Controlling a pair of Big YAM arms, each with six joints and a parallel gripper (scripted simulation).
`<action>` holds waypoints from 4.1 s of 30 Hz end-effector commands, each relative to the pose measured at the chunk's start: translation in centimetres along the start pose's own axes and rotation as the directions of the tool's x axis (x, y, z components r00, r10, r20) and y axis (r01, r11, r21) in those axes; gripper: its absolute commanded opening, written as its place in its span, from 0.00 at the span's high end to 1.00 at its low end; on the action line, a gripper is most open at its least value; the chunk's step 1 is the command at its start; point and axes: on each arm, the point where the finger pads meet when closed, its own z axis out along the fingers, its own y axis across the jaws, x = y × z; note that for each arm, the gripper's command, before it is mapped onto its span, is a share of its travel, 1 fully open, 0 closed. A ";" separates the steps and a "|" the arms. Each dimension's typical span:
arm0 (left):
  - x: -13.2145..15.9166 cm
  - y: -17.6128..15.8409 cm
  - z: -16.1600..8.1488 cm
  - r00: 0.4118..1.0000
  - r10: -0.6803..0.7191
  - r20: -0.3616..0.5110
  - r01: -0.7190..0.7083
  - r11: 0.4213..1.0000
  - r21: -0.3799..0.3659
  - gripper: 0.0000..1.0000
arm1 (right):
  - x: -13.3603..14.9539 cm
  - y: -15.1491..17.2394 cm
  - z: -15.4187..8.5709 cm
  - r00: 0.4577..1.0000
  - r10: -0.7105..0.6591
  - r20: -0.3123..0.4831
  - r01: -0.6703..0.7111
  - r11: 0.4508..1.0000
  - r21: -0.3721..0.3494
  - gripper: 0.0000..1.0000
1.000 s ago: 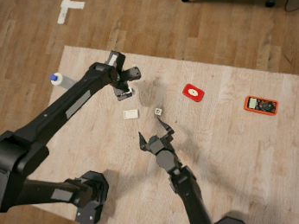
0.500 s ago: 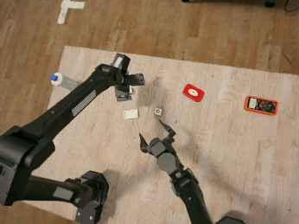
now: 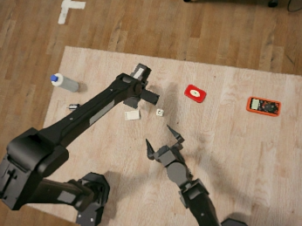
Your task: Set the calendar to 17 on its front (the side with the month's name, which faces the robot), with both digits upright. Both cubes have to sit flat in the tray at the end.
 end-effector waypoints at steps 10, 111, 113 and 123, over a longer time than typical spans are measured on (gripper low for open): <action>0.2 0.6 -0.4 0.999 0.036 -0.006 -0.037 0.999 -0.023 0.00 | -0.4 -0.2 0.1 1.000 0.000 0.007 0.000 1.000 0.003 0.00; 8.8 1.7 0.6 -0.889 0.021 -0.458 -0.029 -1.000 0.010 0.45 | -1.1 -0.8 0.0 1.000 0.003 0.007 -0.003 1.000 0.015 0.00; 8.8 1.7 0.6 -0.889 0.021 -0.458 -0.029 -1.000 0.010 0.45 | -1.1 -0.8 0.0 1.000 0.003 0.007 -0.003 1.000 0.015 0.00; -5.8 -1.7 -2.2 -0.899 0.238 -0.369 -0.199 -0.970 -0.141 0.47 | -4.8 -1.9 -4.8 0.993 0.027 -0.117 -0.023 0.999 0.044 0.00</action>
